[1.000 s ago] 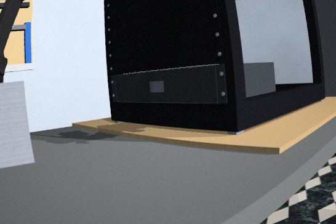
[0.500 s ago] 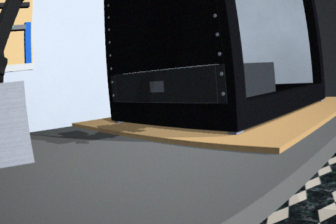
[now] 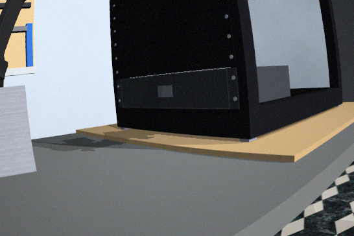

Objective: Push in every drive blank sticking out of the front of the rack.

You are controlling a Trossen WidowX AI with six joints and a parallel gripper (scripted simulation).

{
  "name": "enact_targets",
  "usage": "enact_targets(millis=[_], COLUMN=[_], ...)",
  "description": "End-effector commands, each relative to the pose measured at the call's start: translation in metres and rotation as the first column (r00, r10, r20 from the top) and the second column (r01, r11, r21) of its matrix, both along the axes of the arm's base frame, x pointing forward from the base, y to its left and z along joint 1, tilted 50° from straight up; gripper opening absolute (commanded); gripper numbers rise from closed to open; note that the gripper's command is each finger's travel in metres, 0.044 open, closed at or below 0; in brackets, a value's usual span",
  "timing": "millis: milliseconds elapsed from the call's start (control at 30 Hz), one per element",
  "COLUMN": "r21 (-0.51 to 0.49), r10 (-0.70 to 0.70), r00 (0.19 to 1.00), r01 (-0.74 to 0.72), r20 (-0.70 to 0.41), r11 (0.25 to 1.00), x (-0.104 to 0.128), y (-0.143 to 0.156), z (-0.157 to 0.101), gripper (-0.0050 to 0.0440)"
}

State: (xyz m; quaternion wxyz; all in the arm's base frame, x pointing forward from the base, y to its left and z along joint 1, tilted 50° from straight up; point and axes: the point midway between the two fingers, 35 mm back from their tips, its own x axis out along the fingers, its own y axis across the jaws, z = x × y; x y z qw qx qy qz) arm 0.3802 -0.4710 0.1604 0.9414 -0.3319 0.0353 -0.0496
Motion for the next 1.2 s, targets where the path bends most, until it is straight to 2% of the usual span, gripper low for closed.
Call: enact_targets(millis=[0,1167], r21=[-0.027,-0.027], r10=[-0.005,-0.005], r00=[1.0,1.0], r01=[0.005,0.005], r20=[0.014,0.014], r11=[1.0,1.0], x=[0.0005,0.0034], y=[-0.0029,-0.0033], z=[0.0137,0.0137], gripper=[-0.005,-0.005])
